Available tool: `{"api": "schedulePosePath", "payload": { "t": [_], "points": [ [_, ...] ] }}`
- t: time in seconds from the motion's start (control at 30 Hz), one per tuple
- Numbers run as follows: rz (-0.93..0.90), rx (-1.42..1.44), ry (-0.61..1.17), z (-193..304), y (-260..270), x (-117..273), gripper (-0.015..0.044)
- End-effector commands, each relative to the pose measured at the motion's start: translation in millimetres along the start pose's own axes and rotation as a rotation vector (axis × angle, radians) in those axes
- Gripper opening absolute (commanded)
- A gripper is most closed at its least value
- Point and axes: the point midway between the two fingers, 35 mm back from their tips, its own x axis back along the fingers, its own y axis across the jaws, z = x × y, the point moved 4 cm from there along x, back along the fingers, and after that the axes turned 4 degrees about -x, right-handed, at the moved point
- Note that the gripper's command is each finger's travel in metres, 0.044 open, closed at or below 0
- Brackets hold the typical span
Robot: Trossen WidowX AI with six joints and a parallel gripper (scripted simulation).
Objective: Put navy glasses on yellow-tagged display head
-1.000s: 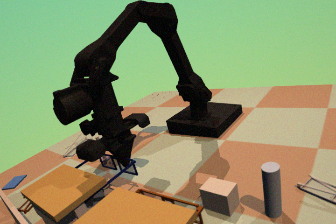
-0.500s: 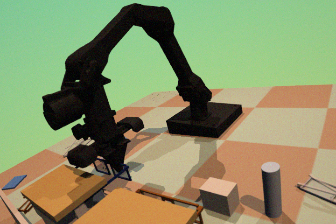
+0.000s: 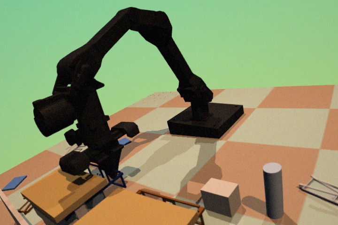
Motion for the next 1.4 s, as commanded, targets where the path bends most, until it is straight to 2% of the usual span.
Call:
{"api": "schedulePosePath", "payload": {
  "t": [0.0,1.3,1.37],
  "points": [
    [-0.006,-0.004,0.003,0.9,6.6,1.9,0.0000],
    [-0.007,-0.004,0.003,1.5,14.6,-4.7,0.0000],
    [-0.007,0.001,0.000,1.2,14.6,-3.5,0.0053]
  ]
}}
